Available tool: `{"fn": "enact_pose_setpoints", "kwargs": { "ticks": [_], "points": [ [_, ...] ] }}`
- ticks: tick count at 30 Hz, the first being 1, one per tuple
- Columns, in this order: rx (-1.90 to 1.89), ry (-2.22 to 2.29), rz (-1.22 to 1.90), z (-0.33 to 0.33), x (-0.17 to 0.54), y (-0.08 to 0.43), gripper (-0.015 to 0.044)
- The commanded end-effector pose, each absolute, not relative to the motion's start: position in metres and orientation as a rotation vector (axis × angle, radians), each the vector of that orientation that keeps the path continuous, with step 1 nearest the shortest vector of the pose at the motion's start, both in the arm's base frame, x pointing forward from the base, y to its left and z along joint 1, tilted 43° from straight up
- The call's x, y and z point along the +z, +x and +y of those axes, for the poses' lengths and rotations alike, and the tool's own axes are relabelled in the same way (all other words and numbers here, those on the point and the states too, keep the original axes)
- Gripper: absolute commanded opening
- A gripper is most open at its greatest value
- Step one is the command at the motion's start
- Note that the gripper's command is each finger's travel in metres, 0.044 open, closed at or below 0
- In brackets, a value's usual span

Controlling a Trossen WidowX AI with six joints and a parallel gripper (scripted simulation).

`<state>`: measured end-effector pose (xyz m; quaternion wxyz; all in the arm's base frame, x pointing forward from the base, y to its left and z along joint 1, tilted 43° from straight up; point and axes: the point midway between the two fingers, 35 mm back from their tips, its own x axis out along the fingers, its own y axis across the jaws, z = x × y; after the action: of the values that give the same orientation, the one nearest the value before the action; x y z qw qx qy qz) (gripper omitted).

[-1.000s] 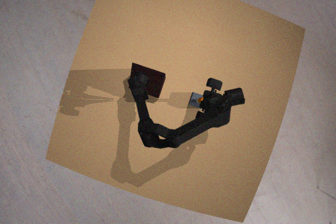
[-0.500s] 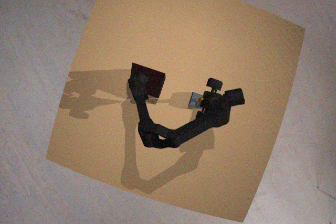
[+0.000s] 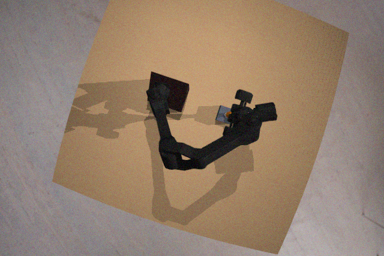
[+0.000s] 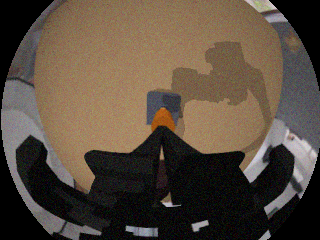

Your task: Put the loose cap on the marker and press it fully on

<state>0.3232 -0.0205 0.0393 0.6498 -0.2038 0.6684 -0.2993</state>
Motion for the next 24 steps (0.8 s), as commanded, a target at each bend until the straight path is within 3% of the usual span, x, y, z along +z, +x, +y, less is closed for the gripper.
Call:
{"fn": "enact_pose_setpoints", "kwargs": {
  "ticks": [1, 24],
  "points": [
    [-0.686, -0.470, 1.525, -0.026, 0.035, 0.321, 0.0000],
    [-0.687, -0.470, 1.524, -0.037, 0.024, 0.321, 0.0000]
  ]
}}
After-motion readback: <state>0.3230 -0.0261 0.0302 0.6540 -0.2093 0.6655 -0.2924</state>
